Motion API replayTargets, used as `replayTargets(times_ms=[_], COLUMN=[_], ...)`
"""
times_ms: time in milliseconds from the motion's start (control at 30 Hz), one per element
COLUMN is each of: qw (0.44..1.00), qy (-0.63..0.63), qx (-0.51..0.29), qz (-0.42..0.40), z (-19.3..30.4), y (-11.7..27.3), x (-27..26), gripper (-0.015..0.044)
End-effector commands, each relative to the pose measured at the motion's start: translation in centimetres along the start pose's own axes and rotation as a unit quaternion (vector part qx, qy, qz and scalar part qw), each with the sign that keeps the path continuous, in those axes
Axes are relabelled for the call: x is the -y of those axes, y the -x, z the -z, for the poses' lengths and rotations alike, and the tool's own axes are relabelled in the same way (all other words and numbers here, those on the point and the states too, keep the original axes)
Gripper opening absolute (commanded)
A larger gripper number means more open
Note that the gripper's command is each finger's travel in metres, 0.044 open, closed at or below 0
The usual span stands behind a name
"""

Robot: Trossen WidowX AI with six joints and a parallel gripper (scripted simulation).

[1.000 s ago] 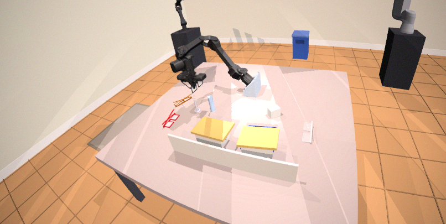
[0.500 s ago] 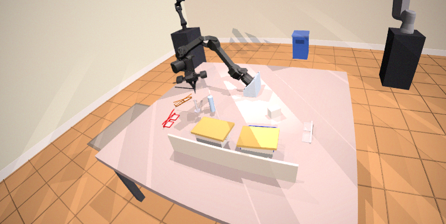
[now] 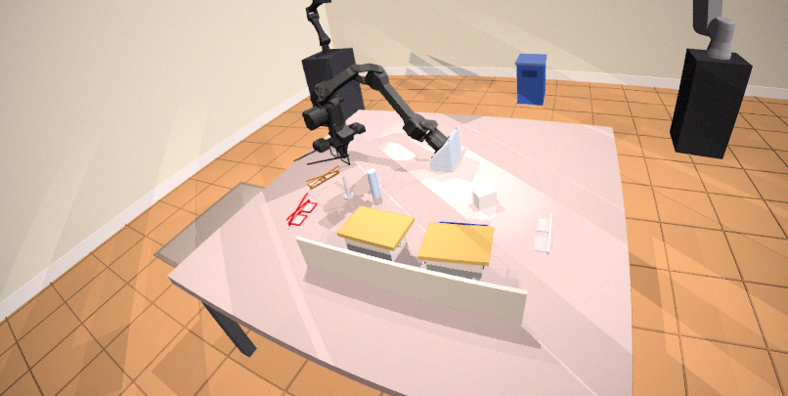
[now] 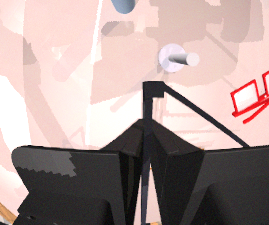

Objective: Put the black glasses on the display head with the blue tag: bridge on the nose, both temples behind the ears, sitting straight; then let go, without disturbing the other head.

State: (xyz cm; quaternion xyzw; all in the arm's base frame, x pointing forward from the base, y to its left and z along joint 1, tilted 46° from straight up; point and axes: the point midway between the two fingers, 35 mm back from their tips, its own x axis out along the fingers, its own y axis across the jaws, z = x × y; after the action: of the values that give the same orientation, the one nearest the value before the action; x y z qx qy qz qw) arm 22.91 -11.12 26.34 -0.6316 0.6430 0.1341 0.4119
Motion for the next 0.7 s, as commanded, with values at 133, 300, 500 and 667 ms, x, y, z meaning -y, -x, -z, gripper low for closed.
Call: replayTargets(times_ms=[133,300,500,667], qw=[0.99,0.973,0.941,0.935], qy=[0.141,0.232,0.339,0.354], qx=[-0.003,-0.003,-0.003,-0.002], qz=[-0.002,-0.002,-0.002,-0.002], z=[-0.31,-0.55,-0.84,-0.94], y=[-0.05,-0.04,-0.03,-0.84], x=[-0.02,0.0,0.02,0.09], gripper=[0.0,0.0,0.0,0.0])
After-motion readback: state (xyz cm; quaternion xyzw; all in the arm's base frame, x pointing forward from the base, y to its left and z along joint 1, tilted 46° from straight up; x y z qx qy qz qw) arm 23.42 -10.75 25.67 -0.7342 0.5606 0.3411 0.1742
